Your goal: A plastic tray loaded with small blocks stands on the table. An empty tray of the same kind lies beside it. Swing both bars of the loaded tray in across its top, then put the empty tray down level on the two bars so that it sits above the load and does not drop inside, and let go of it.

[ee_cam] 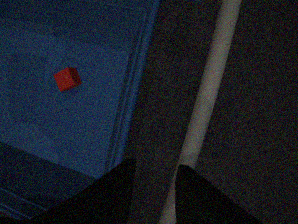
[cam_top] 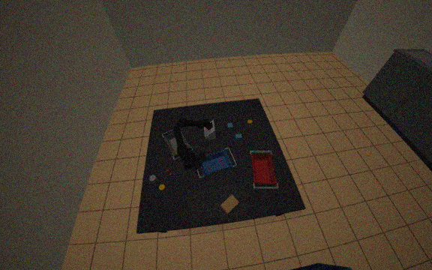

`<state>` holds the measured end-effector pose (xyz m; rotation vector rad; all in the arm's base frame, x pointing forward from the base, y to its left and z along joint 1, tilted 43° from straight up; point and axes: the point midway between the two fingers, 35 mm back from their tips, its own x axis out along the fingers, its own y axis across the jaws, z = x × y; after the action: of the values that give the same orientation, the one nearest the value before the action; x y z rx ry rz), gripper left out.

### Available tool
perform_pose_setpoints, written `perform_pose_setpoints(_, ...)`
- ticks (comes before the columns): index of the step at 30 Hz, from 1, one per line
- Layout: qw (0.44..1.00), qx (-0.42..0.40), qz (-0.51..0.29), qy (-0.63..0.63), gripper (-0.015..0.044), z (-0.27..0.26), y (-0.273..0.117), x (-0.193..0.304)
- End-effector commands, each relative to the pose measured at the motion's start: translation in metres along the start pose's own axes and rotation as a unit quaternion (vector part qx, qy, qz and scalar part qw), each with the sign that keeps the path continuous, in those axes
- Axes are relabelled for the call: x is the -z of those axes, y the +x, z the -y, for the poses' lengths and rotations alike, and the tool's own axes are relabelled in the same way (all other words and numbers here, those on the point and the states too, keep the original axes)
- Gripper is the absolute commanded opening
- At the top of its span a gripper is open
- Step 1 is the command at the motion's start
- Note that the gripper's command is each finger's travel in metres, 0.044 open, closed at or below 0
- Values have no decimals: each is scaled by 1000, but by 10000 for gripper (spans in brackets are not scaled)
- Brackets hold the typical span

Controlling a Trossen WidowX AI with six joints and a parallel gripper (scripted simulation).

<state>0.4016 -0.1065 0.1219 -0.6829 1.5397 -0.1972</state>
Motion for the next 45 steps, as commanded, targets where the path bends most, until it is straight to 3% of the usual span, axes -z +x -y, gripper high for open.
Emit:
perform_pose_setpoints(1, 993, 87, -56, 55, 89, 6, -11, -2)
perform_pose_setpoints(12, 993, 87, -56, 55, 89, 7, -7, -2)
perform_pose_setpoints(26, 993, 88, -56, 55, 89, 16, 47, 6)
perform_pose_setpoints(45, 993, 87, -56, 54, 89, -20, 20, -2)
